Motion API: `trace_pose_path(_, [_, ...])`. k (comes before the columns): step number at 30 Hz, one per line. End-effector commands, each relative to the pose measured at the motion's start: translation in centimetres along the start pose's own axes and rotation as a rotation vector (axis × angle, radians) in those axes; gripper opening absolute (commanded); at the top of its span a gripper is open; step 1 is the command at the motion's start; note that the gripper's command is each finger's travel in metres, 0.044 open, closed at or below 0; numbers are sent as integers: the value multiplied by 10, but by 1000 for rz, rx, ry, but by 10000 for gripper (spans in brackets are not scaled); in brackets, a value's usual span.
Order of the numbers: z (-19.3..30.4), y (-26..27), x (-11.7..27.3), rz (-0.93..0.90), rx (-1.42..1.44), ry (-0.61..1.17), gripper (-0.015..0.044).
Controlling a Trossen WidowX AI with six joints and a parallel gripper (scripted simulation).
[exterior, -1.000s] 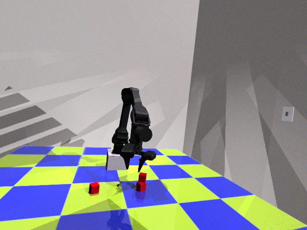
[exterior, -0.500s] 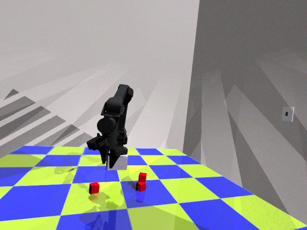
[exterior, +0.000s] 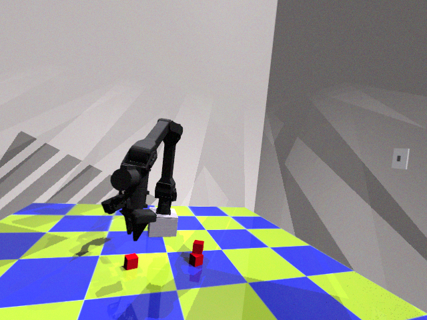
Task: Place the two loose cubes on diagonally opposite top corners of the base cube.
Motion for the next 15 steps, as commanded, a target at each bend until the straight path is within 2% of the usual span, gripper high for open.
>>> trace_pose_path(1, [4, -5, -30, 15, -7, 22, 265])
trace_pose_path(15, [5, -5, -47, 15, -8, 22, 265])
Point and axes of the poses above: the point midway between the two fingers, 35 mm back from their tips, its own x axis back along the fingers, its own y axis across the jaws, z = x × y, the point moved 6 cm from there along x, back along the fingers, and after that the axes turned 1 degree about x, right-handed, at the moved point
